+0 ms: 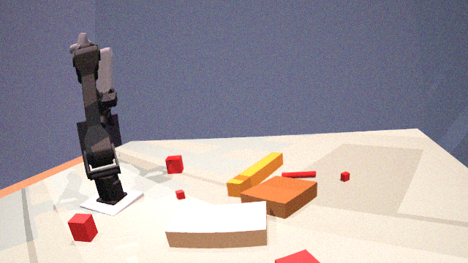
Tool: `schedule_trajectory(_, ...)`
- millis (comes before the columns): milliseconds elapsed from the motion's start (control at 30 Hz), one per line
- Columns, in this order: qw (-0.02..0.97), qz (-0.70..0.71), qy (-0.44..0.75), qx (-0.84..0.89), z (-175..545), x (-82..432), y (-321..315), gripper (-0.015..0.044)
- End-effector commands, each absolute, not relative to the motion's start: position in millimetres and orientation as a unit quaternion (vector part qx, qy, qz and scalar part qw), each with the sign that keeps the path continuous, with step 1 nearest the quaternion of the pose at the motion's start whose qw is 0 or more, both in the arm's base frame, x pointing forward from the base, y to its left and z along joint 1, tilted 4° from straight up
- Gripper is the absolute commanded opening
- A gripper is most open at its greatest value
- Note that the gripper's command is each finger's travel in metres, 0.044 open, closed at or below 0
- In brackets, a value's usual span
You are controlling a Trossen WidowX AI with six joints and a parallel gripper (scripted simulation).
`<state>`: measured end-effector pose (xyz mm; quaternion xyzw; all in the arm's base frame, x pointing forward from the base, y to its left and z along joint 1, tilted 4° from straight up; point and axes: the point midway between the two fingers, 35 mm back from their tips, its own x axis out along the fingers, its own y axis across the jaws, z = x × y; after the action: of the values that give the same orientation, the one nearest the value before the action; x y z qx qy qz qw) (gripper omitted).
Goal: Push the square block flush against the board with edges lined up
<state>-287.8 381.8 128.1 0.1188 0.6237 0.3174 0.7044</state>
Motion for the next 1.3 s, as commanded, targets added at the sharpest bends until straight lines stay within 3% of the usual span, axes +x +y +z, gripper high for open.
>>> schedule_trajectory(0, 0.732, 0.312, 0.599, 0.088, 133.1, -221.0, 407.0, 0.0000)
schedule_trajectory(133, 0.755, 0.310, 0.576, 0.046, 132.0, -161.6, 419.9, 0.0000)
schedule_trajectory(500, 0.786, 0.280, 0.551, 0.027, 130.9, -65.4, 428.3, 0.0000)
schedule_trajectory(667, 0.801, 0.272, 0.530, -0.053, 125.7, 10.2, 414.9, 0.0000)
schedule_trajectory(1000, 0.783, 0.261, 0.521, -0.217, 115.3, 145.6, 345.0, 0.0000)
schedule_trajectory(1267, 0.725, 0.272, 0.541, -0.328, 107.2, 222.4, 255.1, 0.0000)
